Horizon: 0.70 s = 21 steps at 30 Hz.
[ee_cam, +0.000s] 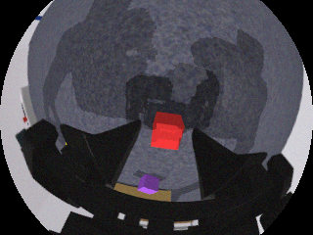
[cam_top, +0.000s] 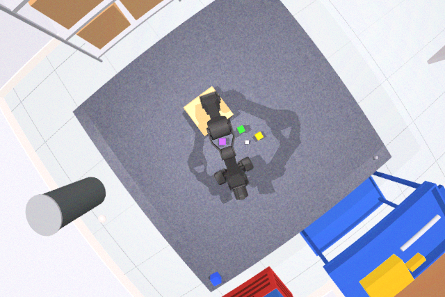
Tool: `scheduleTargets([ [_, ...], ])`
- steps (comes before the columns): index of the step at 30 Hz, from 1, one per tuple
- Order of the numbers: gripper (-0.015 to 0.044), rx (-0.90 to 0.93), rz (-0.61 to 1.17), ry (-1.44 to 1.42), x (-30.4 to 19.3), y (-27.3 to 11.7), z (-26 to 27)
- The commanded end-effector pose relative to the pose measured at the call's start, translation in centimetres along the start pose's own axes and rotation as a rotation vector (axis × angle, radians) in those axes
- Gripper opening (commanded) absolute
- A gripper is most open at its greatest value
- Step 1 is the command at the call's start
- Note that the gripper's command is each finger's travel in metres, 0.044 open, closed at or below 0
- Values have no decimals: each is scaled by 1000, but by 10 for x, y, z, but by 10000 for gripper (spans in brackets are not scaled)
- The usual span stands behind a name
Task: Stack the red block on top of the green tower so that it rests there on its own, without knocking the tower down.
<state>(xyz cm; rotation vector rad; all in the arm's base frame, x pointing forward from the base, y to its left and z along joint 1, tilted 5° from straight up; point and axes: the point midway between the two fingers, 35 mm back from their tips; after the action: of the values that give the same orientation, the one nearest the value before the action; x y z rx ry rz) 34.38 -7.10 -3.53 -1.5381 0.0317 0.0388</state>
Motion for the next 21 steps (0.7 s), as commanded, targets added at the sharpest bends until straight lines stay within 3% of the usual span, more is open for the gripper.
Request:
scheduleTargets([
  [1, 204, 3, -2, 3, 0, 0, 1],
  [5, 99, 3, -2, 3, 0, 0, 1],
  [12, 52, 3, -2, 3, 0, 0, 1],
  [14, 0, 3, -2, 3, 0, -4, 0],
  [21, 0, 3, -2, 3, 0, -37, 0],
])
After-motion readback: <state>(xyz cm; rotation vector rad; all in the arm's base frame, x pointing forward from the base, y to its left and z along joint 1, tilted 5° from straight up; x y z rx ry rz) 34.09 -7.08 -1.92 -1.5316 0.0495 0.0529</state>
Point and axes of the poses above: the point midway between the two fingers, 35 mm back from their tips, its own y axis out along the fingers, its own z axis across the jaws, x = y × z, and after that the axes turned 4 degrees about -y, right-handed
